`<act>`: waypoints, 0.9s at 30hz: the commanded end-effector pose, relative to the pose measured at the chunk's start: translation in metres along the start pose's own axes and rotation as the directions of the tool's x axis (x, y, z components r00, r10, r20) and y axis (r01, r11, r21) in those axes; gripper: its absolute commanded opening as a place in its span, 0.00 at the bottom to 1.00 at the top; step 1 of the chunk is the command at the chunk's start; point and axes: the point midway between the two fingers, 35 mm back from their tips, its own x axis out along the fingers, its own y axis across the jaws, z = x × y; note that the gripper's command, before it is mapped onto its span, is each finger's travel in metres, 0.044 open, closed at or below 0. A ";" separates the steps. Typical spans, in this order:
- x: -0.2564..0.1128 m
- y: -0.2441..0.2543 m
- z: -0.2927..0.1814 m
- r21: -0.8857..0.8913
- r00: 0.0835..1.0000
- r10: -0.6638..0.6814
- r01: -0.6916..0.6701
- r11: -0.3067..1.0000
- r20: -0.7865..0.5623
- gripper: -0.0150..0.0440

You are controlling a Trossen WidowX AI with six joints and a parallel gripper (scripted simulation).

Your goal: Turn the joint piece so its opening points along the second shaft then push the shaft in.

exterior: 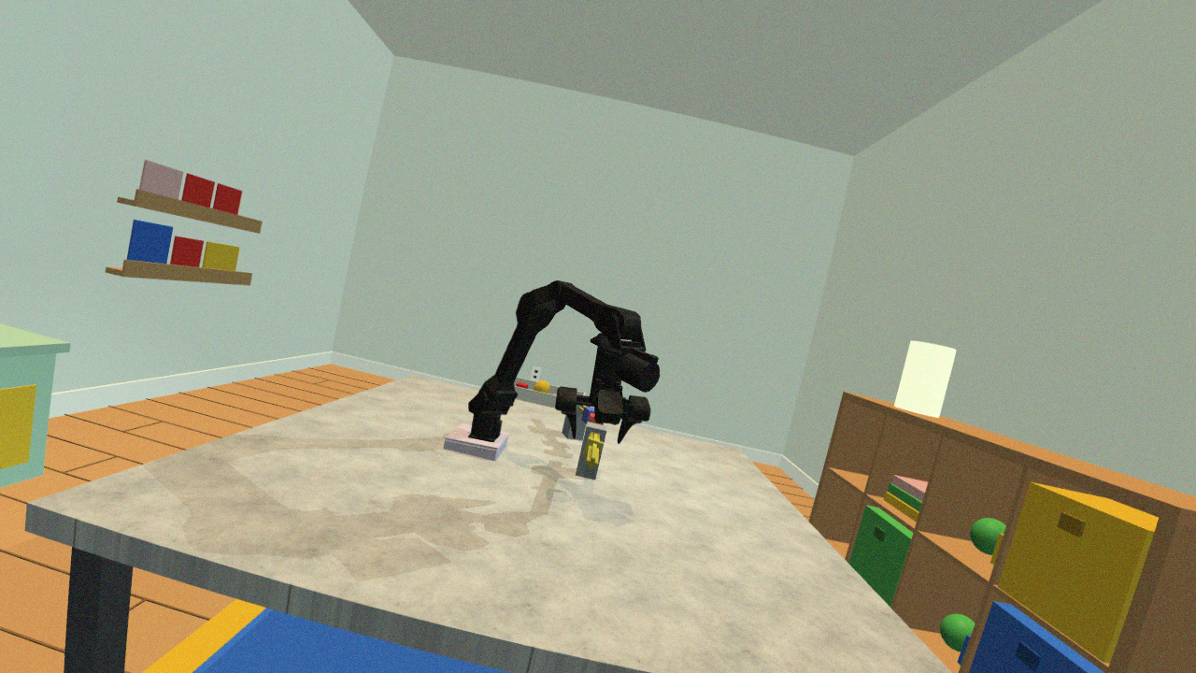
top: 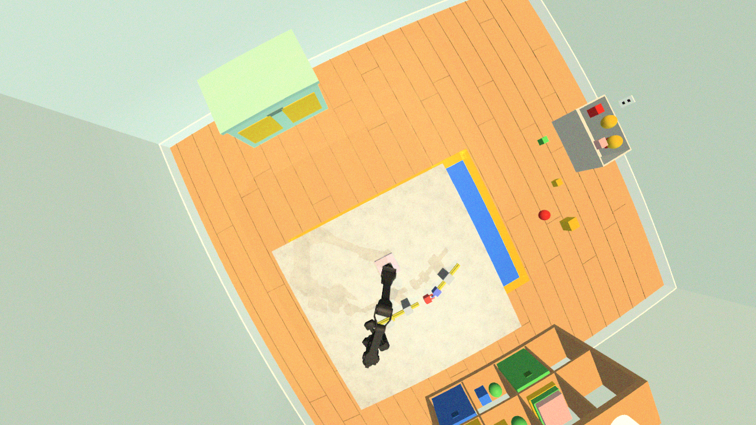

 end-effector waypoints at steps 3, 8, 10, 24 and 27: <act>0.027 0.002 0.001 0.065 0.986 -0.107 0.099 0.993 0.124 1.00; 0.046 0.003 0.003 0.129 0.955 -0.175 0.147 0.981 0.238 1.00; 0.047 0.003 0.003 0.131 0.954 -0.177 0.149 0.980 0.243 1.00; 0.060 0.001 0.007 0.131 0.954 -0.177 0.149 0.980 0.243 1.00; 0.065 0.000 0.008 0.131 0.954 -0.177 0.149 0.980 0.243 1.00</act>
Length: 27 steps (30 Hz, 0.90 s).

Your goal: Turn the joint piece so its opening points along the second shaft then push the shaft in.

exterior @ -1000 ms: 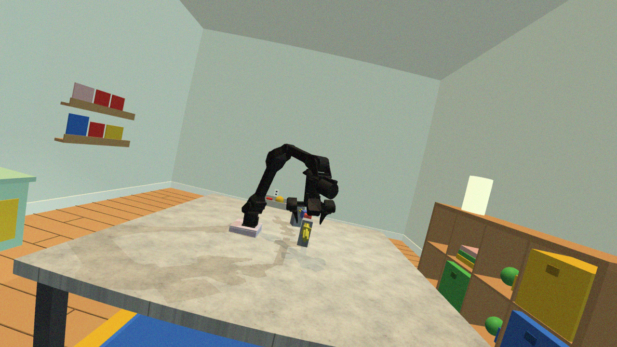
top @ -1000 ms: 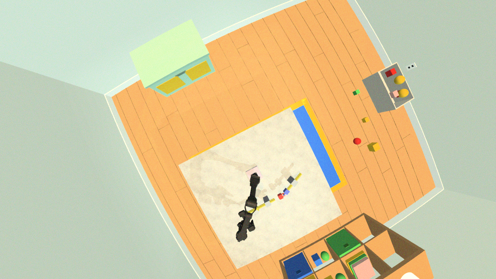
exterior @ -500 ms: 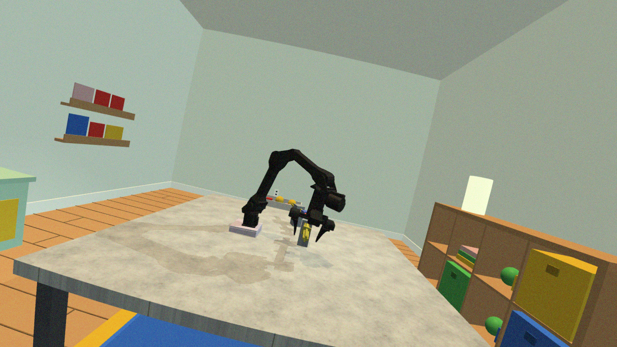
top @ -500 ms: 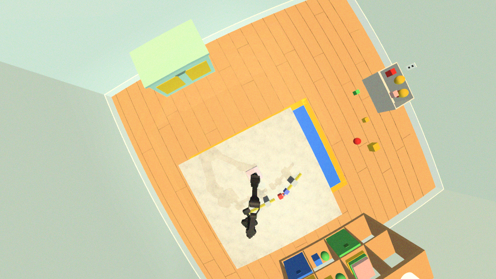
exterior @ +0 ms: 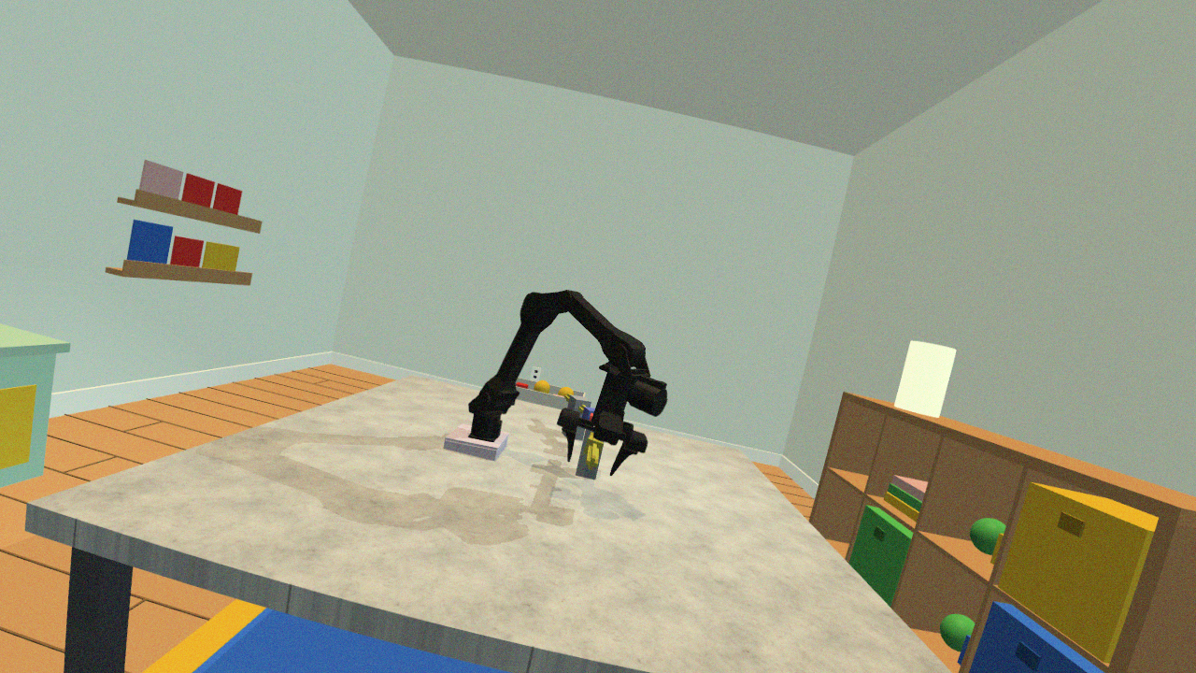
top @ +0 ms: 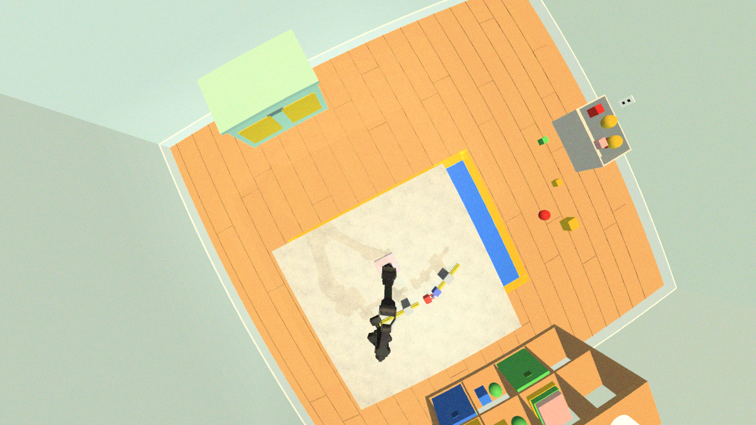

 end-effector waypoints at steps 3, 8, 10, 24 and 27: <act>0.010 0.000 0.001 0.005 1.000 -0.003 0.003 1.000 0.003 1.00; 0.015 -0.001 0.000 0.005 1.000 -0.003 0.003 1.000 0.003 1.00; 0.015 -0.001 0.000 0.005 1.000 -0.003 0.003 1.000 0.003 0.91; 0.015 -0.001 0.000 0.005 1.000 -0.003 0.003 1.000 0.003 0.43; 0.015 -0.001 0.000 0.005 1.000 -0.003 0.003 1.000 0.003 0.43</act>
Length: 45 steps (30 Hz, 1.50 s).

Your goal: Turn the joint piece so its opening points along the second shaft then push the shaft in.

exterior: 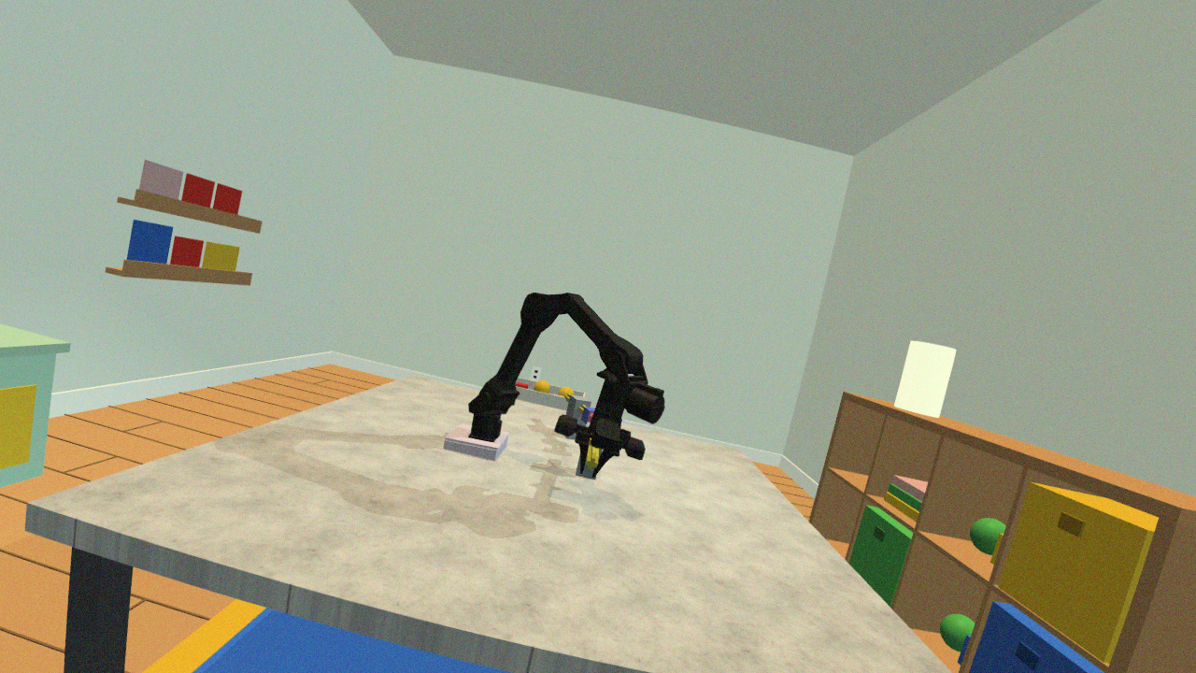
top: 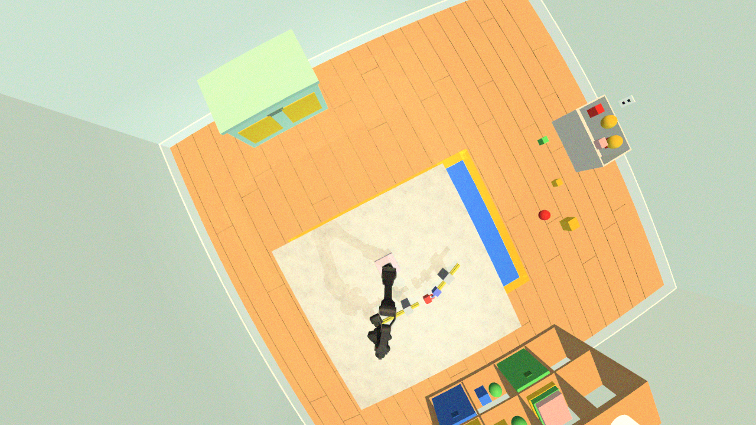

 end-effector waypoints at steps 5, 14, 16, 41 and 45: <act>0.000 0.000 0.001 0.001 1.000 -0.002 0.002 1.000 0.004 0.38; 0.000 0.000 0.000 0.000 1.000 -0.001 0.001 1.000 0.001 0.37; 0.000 0.000 0.000 0.000 1.000 -0.001 0.001 1.000 0.001 0.37; 0.000 0.000 0.000 0.000 1.000 -0.001 0.001 1.000 0.001 0.37; 0.000 0.000 0.000 0.000 1.000 -0.001 0.001 1.000 0.001 0.37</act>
